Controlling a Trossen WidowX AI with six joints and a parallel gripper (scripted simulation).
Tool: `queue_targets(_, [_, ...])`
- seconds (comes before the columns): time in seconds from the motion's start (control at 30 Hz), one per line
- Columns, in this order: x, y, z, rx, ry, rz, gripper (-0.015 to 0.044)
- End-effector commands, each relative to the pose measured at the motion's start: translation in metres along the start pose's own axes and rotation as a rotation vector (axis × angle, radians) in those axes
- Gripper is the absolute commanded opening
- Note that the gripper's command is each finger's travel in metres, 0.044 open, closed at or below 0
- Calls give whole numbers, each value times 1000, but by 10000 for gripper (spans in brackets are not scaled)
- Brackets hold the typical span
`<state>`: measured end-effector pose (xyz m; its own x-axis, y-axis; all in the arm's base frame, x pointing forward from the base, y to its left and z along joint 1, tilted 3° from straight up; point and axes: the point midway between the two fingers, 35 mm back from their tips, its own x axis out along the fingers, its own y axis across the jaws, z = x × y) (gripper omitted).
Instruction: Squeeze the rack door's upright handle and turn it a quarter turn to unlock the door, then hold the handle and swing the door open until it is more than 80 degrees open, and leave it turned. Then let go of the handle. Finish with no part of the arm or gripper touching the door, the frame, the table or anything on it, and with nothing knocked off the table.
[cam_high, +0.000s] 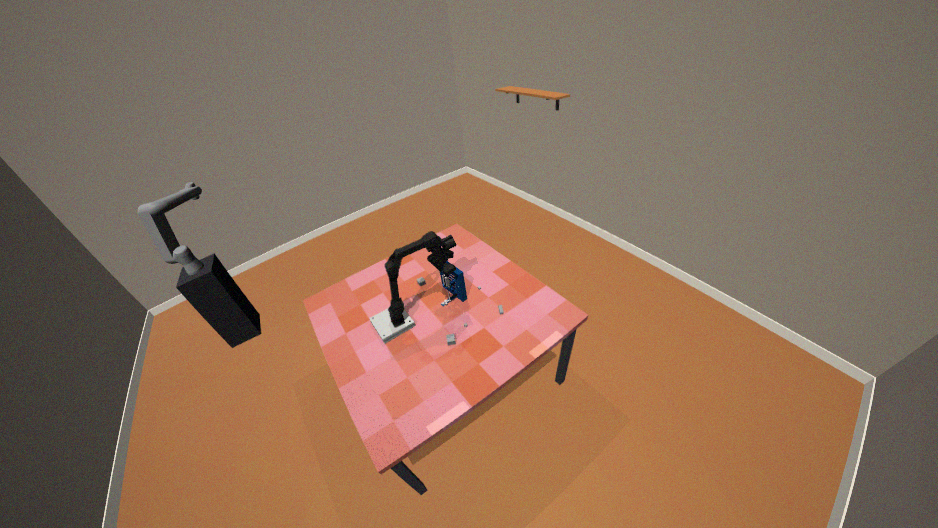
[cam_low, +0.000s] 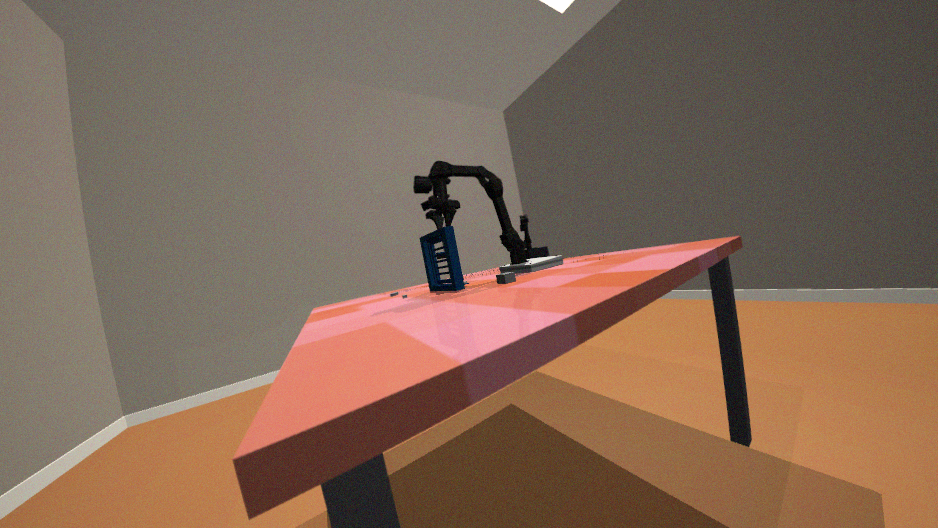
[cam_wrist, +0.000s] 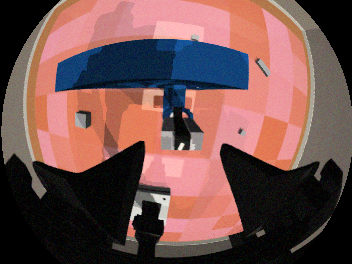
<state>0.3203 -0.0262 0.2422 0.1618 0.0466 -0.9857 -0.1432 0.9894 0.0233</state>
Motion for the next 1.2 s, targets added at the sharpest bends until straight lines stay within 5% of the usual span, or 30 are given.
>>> queue_targets(0.0, [9,0,0,-3,18,0,298])
queue_targets(1.17, [62,0,-4,-5,101,-5,272])
